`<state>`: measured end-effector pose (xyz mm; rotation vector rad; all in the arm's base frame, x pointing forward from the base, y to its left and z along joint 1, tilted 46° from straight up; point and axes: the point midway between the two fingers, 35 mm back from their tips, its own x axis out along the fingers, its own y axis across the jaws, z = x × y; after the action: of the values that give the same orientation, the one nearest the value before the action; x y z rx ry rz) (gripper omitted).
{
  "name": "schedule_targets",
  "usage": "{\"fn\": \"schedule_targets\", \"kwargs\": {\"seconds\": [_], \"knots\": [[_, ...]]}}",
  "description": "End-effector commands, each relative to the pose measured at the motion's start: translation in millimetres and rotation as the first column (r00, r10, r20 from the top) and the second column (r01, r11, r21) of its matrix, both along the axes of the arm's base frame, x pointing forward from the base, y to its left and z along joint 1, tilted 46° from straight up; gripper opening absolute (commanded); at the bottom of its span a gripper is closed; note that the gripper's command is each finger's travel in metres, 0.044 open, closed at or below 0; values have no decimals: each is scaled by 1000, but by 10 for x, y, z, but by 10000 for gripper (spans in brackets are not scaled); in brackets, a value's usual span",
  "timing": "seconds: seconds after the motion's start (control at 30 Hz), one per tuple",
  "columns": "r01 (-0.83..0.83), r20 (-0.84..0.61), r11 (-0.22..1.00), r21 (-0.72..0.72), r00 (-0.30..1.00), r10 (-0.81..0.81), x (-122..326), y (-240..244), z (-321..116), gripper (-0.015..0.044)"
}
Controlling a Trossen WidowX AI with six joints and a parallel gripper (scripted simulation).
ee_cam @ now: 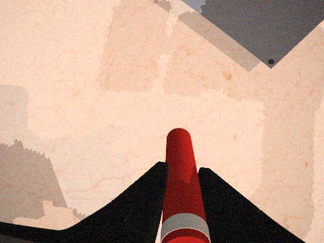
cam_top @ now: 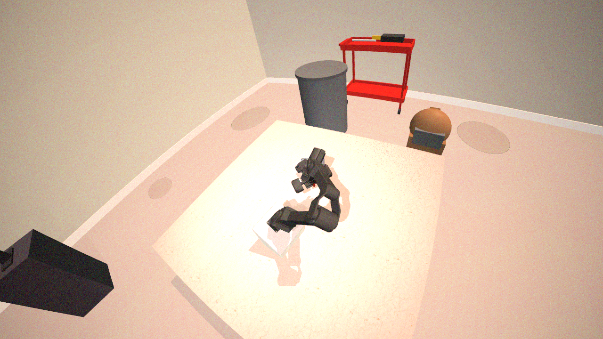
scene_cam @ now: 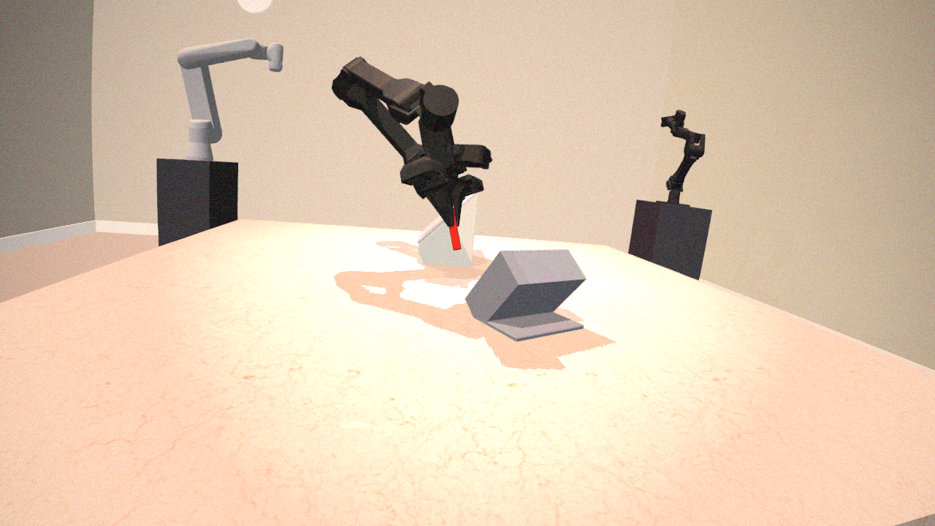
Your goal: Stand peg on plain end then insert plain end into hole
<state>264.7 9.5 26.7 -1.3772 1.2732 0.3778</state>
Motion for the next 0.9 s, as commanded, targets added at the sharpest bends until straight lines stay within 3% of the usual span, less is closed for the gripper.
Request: {"fn": "schedule_targets", "kwargs": {"seconds": [0.0,0.87], "knots": [[-36,1,999,8,999,36,-7,24,-48,0],[-232,78,972,36,970,229,111,203,-133,0]]}}
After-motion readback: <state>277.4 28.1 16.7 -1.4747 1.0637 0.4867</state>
